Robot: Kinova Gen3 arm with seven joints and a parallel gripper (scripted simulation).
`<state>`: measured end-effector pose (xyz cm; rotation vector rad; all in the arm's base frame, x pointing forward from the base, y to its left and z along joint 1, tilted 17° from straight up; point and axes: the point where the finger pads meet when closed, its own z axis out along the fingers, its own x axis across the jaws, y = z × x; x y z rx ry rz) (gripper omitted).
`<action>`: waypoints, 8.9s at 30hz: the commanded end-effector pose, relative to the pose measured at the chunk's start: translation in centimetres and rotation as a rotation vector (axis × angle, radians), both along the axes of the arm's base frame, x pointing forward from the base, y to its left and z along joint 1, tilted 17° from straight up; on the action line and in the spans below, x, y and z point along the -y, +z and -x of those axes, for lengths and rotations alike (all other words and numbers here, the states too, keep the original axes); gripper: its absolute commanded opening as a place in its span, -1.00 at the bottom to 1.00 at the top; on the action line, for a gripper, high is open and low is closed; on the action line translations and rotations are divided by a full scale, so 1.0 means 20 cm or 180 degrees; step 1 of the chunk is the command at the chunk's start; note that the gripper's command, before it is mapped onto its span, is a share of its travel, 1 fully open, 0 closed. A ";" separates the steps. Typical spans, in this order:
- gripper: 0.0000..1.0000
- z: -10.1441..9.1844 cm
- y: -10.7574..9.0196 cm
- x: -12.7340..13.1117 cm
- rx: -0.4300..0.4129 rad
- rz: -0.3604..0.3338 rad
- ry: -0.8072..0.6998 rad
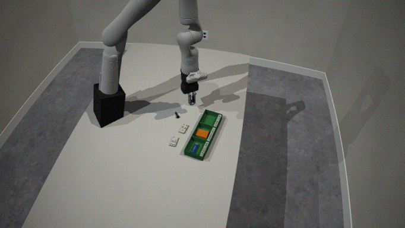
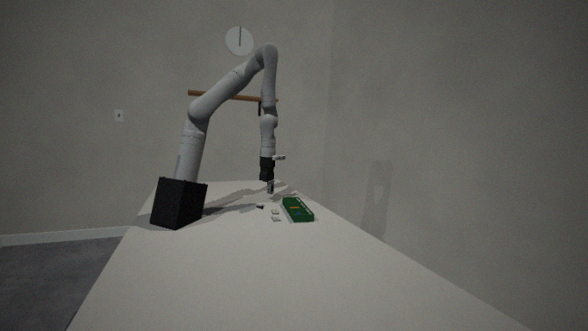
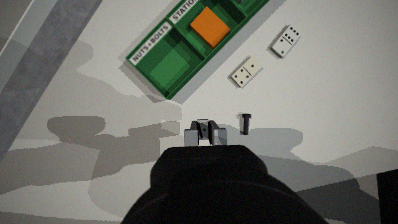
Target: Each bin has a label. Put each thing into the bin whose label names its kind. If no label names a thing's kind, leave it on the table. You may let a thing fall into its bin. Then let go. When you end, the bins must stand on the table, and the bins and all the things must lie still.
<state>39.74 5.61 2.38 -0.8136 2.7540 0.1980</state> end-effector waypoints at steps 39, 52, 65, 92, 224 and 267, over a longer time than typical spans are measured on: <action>-0.36 -0.18 -0.04 0.31 0.0046 0.0007 0.0034; -0.36 -0.31 -0.07 0.58 -0.0277 -0.0337 -0.1486; -0.36 -0.36 -0.07 0.66 -0.0493 -0.0566 -0.2498; -0.36 -0.38 -0.18 0.65 -0.0493 -0.0566 -0.2498; 0.24 0.34 -0.03 0.19 0.0016 -0.0023 -0.0099; 0.24 0.27 -0.33 0.13 0.0016 -0.0022 -0.0098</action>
